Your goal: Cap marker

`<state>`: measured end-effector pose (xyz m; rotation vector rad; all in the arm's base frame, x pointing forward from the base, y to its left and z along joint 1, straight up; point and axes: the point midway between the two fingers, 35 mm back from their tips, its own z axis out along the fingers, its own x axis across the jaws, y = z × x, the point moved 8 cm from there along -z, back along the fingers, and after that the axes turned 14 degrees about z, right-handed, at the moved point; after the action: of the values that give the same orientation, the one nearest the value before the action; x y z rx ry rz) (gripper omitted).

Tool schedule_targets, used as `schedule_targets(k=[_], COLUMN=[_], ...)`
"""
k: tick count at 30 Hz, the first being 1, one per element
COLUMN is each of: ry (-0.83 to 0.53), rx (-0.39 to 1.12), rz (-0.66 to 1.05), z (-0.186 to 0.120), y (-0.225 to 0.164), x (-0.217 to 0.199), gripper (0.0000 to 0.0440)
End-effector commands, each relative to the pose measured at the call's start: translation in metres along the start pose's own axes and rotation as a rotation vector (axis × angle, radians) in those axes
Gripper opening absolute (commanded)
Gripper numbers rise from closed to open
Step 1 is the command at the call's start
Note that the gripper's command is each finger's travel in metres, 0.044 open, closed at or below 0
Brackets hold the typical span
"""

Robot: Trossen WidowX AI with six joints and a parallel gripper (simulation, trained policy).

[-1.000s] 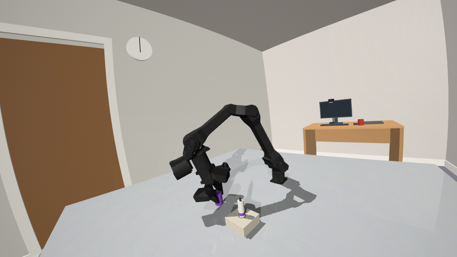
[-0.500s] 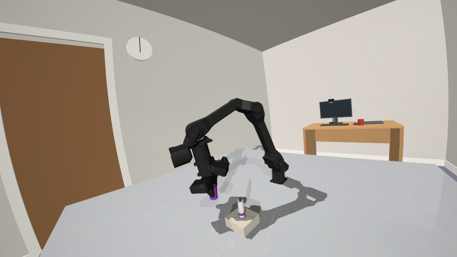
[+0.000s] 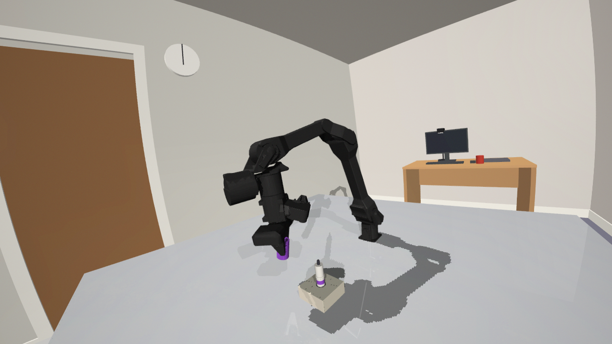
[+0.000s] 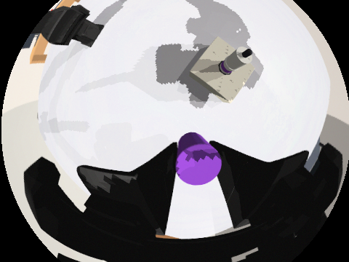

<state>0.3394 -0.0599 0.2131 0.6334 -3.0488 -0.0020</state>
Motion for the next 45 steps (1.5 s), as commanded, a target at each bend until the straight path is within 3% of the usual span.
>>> schedule_targets(k=[1,23,45], ry=[-0.020,-0.011,0.047], rx=[0.002,-0.016,-0.047], rz=[-0.013,-0.116,-0.135], z=[-0.011,-0.039,-0.006], y=[0.014,0.099,0.103], x=[-0.008,-0.031,-0.033], gripper=[0.0073,0.0031,0.0005])
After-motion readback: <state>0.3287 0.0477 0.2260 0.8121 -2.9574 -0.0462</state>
